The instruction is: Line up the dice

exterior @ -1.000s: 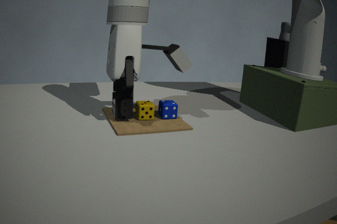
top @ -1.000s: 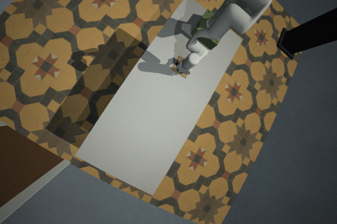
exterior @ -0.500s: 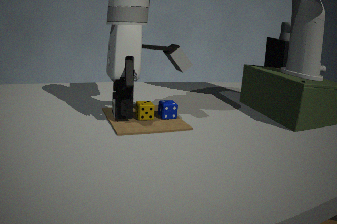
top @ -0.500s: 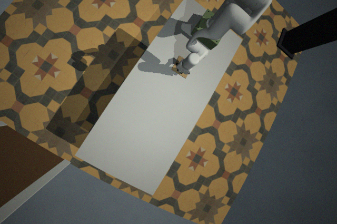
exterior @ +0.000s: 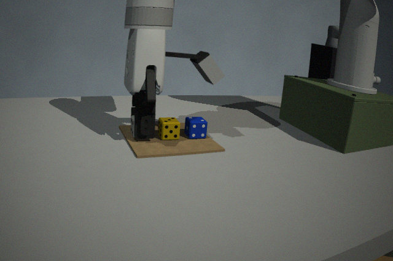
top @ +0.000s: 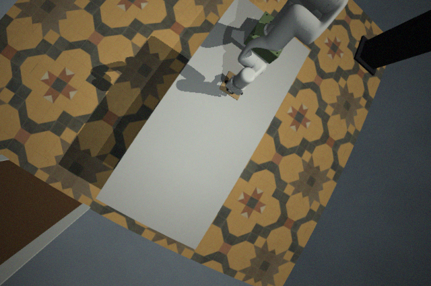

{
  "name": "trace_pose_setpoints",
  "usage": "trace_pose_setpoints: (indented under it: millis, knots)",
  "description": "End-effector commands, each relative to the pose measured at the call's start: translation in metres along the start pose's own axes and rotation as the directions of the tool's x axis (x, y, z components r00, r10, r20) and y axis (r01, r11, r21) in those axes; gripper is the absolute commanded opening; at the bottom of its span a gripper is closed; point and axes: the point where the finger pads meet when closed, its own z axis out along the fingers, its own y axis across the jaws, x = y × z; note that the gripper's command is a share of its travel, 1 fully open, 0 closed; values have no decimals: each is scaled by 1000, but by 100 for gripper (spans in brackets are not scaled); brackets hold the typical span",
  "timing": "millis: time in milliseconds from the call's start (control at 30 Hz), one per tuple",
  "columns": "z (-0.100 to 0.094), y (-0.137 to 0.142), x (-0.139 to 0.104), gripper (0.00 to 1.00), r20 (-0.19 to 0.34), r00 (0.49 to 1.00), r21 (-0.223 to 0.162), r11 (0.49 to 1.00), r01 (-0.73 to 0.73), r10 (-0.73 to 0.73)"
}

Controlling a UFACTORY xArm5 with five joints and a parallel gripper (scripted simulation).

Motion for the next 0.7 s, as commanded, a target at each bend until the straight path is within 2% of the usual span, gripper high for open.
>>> trace_pose_setpoints:
  millis: [0,667]
  knots:
    - [-1,0,-1,27,4,1000,0,1000,0,0]
    - [2,1,-1,27,4,1000,0,1000,0,0]
